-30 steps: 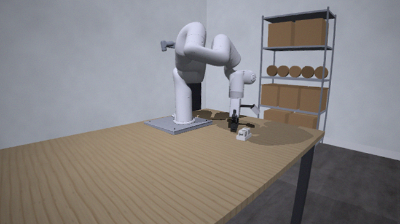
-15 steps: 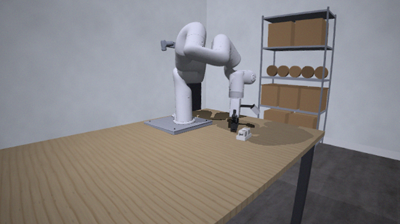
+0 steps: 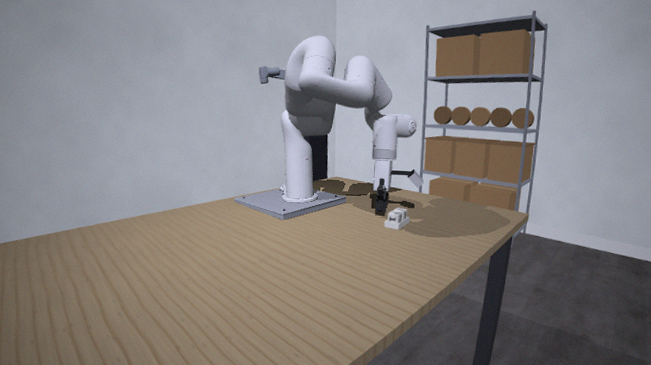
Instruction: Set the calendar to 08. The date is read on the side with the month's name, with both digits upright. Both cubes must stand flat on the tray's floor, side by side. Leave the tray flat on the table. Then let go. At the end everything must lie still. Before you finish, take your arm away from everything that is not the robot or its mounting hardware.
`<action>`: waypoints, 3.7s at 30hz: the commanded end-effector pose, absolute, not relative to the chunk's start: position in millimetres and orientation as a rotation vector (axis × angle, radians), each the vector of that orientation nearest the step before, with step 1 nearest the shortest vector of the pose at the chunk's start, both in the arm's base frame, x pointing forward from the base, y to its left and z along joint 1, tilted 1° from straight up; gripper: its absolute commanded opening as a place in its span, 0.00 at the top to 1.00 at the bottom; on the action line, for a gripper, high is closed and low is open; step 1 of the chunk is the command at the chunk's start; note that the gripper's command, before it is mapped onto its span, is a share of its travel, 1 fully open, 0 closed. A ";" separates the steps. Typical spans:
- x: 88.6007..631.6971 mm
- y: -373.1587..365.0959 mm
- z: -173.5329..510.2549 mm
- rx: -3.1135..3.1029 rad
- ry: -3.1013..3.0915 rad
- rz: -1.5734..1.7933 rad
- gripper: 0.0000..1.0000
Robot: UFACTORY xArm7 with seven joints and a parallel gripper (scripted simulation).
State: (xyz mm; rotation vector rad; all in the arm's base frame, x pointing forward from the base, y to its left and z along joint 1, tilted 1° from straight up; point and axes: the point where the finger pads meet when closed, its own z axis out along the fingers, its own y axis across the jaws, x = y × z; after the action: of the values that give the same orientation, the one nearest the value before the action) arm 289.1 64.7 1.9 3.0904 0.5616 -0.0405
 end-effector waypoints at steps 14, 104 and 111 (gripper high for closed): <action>289.9 65.1 2.7 3.090 0.562 -0.037 0.00; 357.9 18.6 40.9 2.845 1.345 -0.036 0.00; 362.0 15.8 40.8 2.782 1.473 -0.035 0.00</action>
State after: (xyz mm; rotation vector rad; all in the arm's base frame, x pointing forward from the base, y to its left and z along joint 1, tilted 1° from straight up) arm 359.1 16.7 39.8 2.8333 1.3689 -0.0376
